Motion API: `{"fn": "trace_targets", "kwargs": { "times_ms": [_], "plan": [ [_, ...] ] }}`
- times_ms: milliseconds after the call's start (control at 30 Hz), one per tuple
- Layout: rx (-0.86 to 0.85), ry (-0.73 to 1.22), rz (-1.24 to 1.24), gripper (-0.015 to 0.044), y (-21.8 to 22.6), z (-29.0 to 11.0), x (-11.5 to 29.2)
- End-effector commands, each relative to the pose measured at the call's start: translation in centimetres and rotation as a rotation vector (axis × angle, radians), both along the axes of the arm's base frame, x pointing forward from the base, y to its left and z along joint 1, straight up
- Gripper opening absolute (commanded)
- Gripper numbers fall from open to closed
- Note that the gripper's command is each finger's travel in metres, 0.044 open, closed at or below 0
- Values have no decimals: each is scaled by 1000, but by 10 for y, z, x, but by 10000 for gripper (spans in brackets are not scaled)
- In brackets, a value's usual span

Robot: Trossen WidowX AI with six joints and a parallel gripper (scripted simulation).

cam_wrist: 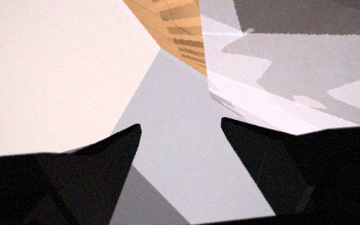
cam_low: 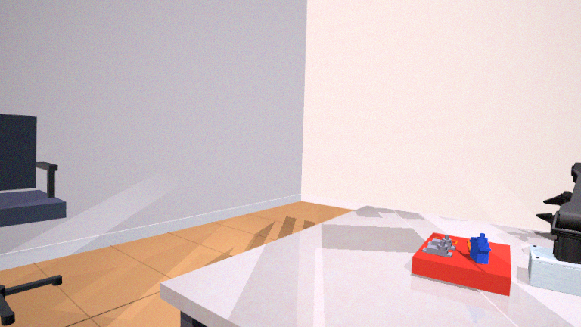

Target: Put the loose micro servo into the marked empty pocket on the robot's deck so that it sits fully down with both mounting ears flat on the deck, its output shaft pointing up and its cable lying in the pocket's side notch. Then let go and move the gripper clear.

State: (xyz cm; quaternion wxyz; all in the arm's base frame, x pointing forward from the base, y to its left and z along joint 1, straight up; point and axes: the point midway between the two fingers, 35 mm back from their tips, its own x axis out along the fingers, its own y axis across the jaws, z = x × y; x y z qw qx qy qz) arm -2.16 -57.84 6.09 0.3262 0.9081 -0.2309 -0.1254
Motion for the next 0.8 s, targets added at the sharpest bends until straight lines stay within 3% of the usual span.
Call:
{"fn": "trace_targets", "kwargs": {
  "times_ms": [0,333,767],
  "plan": [
    [1,1,2,426,0,0,2],
    [51,42,45,440,3,9,78],
    [147,151,198,440,53,19,220]
  ]
}}
